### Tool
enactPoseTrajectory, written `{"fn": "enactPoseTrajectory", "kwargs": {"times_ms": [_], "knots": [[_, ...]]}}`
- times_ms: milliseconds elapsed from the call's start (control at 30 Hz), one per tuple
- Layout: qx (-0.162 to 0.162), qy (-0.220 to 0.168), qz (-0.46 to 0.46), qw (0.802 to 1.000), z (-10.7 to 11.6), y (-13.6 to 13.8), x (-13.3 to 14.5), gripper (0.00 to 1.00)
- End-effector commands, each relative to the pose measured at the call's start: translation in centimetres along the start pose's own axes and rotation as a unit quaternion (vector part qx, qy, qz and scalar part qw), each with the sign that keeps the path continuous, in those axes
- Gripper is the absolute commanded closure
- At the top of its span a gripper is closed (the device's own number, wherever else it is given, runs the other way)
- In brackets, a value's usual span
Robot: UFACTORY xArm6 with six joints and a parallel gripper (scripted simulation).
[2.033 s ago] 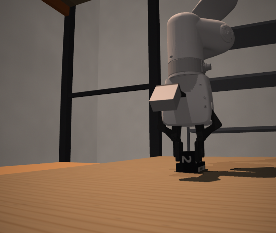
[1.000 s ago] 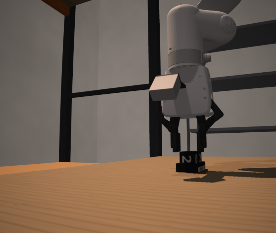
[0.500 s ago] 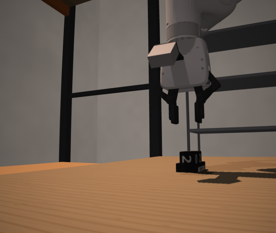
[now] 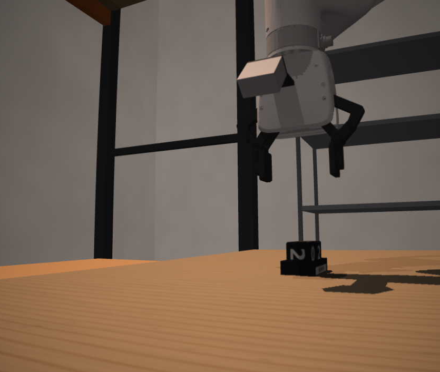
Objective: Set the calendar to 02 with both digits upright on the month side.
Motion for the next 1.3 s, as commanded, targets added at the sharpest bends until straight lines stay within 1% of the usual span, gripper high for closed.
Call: {"fn": "enactPoseTrajectory", "kwargs": {"times_ms": [0,333,467,633,700,1067,1167,1267], "knots": [[0.002,0.0,-0.001,1.0,0.1,0.1,0.0,0.0],[0.002,0.0,-0.001,1.0,0.1,0.1,0.0,0.0],[0.002,0.0,-0.001,1.0,0.5,0.1,0.0,0.0],[0.002,0.0,-0.001,1.0,1.8,0.1,0.0,0.0],[0.002,0.0,-0.001,1.0,1.8,0.1,0.0,0.0],[0.002,0.0,-0.001,1.0,6.1,0.1,0.0,0.0],[0.002,0.0,-0.001,1.0,6.8,0.1,0.0,0.0],[0.002,0.0,-0.001,1.0,6.9,0.1,0.0,0.0]]}}
Point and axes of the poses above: the point where the finger pads meet when closed, its own z axis back along the fingers, its own y axis across the jaws, x = y × z, the point moved 2 cm from there along z, back along the fingers, and after that the axes turned 11 degrees about z, right-handed, at the moved point
